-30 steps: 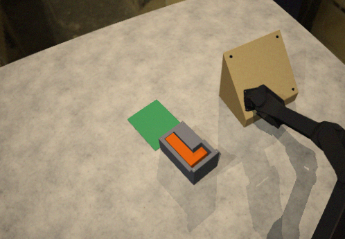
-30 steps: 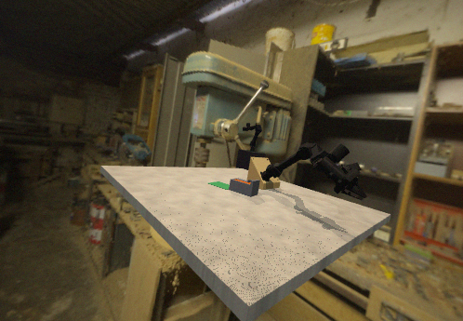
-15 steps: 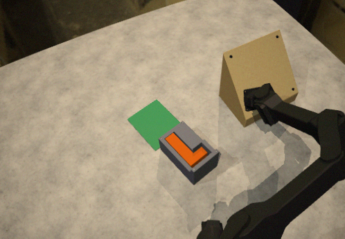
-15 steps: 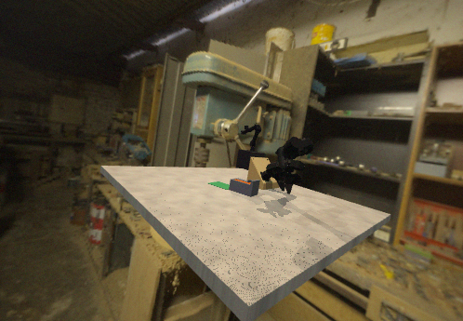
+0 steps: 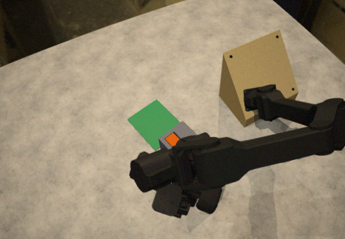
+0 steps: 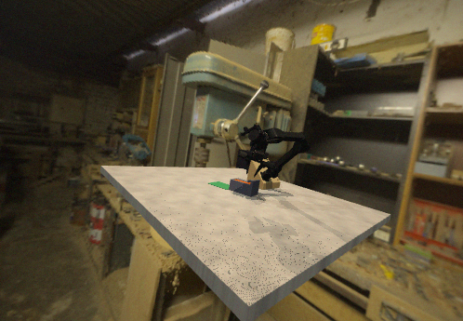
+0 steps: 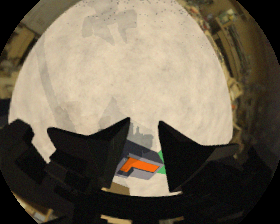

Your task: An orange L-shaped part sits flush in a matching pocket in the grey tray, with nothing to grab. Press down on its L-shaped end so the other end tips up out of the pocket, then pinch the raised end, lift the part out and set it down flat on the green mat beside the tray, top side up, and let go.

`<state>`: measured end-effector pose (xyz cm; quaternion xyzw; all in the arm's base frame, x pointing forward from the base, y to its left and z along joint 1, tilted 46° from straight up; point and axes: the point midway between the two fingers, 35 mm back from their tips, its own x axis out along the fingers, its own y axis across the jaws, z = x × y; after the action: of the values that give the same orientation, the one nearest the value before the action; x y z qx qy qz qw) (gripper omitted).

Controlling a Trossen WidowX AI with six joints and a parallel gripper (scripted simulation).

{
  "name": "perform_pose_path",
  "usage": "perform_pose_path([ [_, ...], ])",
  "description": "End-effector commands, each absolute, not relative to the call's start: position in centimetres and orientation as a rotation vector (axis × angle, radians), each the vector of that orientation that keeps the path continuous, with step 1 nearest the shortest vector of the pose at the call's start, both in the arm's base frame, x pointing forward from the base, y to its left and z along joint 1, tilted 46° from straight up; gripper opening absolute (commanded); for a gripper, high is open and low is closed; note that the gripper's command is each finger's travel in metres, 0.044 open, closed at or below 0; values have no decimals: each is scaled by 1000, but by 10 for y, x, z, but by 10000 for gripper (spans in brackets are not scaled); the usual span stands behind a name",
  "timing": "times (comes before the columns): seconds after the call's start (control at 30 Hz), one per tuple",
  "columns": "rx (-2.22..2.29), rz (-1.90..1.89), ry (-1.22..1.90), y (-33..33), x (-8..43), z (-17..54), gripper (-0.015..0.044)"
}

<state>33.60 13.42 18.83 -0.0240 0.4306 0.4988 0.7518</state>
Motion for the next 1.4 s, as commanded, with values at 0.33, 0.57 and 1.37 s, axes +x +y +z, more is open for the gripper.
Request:
perform_pose_path([
  [0.33, 300, 964, 1453, 53, 232, 146, 180],
  [0.57, 297, 961, 1453, 67, 231, 132, 180],
  [1.37, 301, 966, 1450, 119, 218, 82, 180],
])
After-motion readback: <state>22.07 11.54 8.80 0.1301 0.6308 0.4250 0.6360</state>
